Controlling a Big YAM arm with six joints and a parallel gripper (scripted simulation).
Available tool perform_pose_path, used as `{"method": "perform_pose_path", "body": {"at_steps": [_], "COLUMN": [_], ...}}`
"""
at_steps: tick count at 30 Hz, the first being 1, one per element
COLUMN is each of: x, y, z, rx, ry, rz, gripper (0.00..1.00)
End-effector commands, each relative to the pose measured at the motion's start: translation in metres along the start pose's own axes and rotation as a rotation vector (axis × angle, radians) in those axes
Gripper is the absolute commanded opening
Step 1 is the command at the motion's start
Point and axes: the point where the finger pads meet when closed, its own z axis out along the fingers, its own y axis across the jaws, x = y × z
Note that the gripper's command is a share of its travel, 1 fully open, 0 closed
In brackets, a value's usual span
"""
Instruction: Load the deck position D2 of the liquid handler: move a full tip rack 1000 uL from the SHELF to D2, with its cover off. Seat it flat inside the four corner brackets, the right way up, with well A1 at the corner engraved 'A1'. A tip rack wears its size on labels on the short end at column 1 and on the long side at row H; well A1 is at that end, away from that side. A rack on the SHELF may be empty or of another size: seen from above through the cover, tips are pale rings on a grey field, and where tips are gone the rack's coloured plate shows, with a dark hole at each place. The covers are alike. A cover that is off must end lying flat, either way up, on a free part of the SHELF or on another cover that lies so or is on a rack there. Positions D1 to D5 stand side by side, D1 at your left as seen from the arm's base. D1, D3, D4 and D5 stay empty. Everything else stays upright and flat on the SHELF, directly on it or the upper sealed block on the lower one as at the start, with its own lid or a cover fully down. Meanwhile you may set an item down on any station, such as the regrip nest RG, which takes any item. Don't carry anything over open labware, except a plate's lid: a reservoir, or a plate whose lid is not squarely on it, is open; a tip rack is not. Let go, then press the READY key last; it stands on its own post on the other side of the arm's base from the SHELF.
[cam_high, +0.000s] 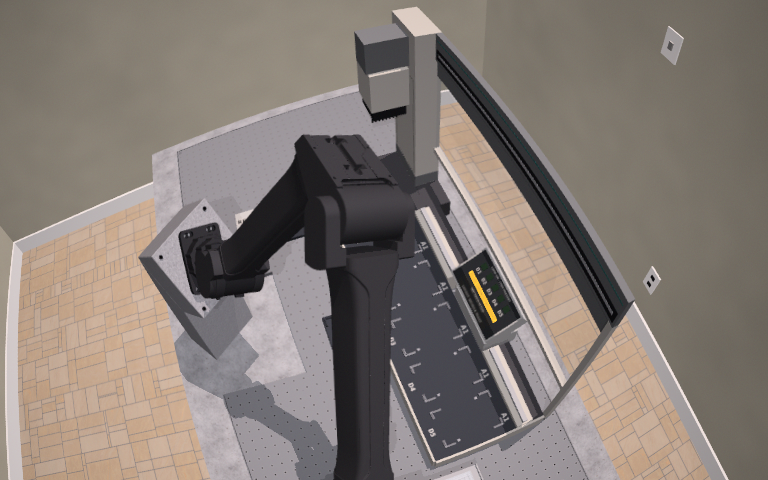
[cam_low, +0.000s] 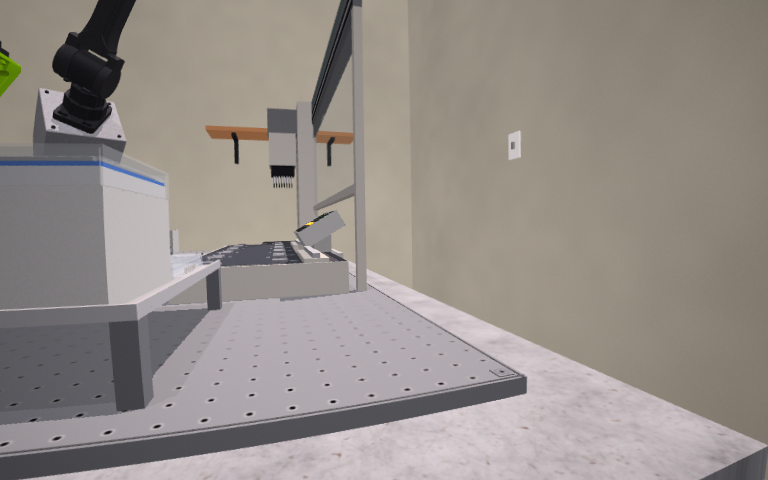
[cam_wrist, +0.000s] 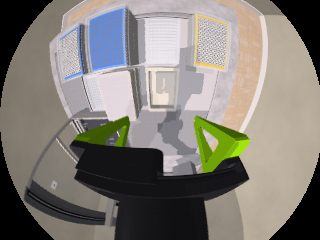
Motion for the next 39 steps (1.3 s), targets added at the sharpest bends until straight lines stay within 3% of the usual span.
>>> {"method": "perform_pose_path", "body": {"at_steps": [1,30,31,39], "x": [0.005,0.003,0.000,0.029], "y": [-0.002,-0.002,0.012,0.020], "z": [0.006,0.004,-0.008,-0.007], "rx": [0.000,0.001,-0.010,-0.010], "ry": [0.018,0.012,-0.028,-0.028], "rz": [-0.001,-0.001,-0.056,-0.175], "gripper": [1.00,1.00,1.00,1.00]}}
